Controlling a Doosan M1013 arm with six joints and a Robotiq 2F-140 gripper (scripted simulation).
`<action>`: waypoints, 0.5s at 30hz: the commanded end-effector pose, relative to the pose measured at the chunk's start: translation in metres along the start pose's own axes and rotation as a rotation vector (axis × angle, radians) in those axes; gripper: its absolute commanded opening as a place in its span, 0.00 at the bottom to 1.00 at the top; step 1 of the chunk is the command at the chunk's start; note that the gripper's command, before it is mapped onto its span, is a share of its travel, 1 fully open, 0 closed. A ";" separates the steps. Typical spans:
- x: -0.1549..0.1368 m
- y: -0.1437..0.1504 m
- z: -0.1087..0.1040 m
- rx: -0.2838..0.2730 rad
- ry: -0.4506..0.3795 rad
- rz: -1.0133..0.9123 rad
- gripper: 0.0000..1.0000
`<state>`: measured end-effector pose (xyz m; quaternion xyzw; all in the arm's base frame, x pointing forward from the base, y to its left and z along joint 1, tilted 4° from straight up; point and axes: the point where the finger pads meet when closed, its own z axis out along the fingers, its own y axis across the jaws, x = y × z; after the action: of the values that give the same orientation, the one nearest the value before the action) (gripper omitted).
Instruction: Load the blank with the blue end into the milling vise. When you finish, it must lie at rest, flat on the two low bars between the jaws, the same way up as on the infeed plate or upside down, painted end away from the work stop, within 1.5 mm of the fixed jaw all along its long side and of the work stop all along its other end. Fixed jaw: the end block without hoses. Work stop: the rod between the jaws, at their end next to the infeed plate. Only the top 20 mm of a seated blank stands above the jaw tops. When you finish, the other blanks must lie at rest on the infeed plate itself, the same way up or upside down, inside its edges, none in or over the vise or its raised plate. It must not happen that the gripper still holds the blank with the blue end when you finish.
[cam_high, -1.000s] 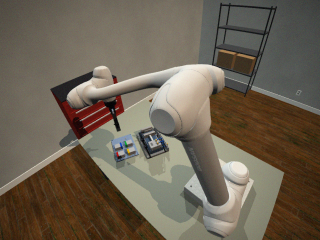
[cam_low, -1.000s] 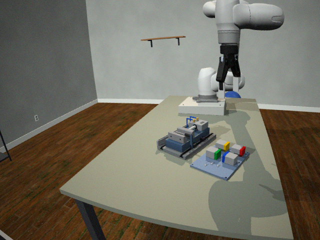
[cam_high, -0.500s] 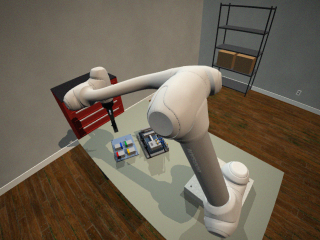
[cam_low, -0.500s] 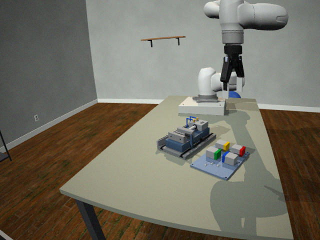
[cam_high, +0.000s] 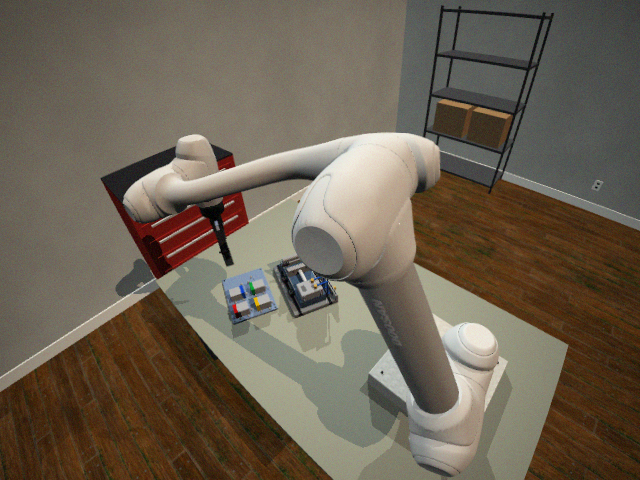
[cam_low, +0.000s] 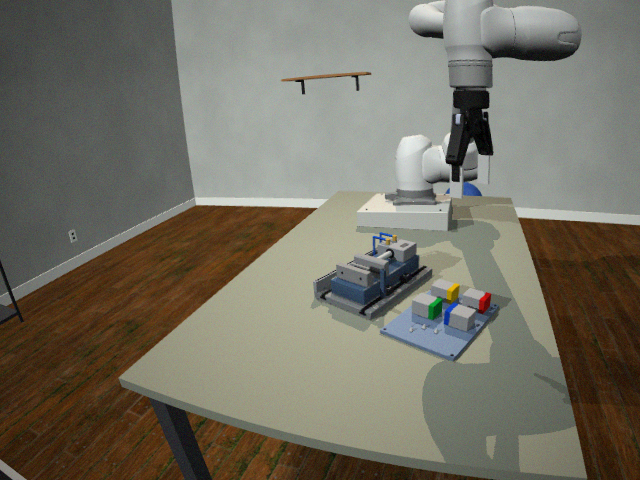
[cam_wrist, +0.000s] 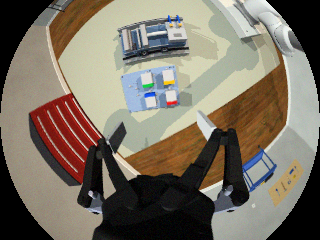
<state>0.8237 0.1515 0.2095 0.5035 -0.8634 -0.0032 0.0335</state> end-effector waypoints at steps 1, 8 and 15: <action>0.001 0.000 0.000 0.000 0.000 0.000 1.00; 0.002 0.000 0.000 0.000 0.000 0.000 1.00; 0.003 0.000 0.000 0.000 0.000 0.000 1.00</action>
<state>0.8225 0.1484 0.2096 0.5035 -0.8633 -0.0032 0.0335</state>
